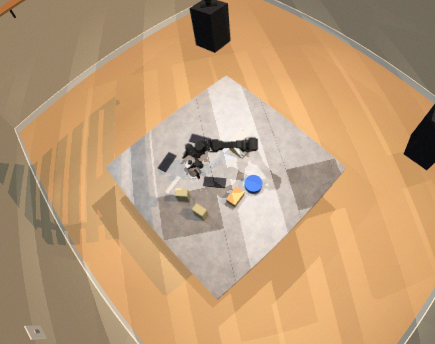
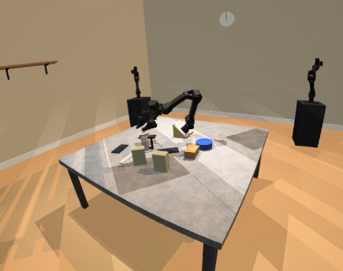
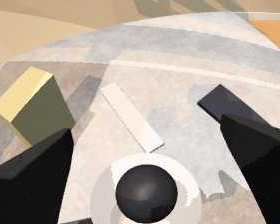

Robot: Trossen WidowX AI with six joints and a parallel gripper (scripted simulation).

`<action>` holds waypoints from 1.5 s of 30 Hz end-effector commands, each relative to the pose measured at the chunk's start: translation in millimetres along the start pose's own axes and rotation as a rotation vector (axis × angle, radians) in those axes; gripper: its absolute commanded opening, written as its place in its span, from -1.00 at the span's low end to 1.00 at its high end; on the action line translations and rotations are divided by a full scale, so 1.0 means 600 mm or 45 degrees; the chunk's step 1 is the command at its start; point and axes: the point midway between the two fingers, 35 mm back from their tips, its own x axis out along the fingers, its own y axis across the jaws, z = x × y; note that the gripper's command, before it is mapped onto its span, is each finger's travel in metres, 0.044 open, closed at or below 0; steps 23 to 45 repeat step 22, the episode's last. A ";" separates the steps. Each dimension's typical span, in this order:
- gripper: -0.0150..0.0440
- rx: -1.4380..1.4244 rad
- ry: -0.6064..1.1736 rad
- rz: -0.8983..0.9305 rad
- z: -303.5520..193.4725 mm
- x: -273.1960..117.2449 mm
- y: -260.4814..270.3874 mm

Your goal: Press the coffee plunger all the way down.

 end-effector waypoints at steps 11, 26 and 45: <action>1.00 0.001 0.011 0.000 0.090 -0.103 0.006; 1.00 0.001 0.011 0.000 0.089 -0.103 0.005; 1.00 0.001 0.011 0.000 0.089 -0.103 0.005</action>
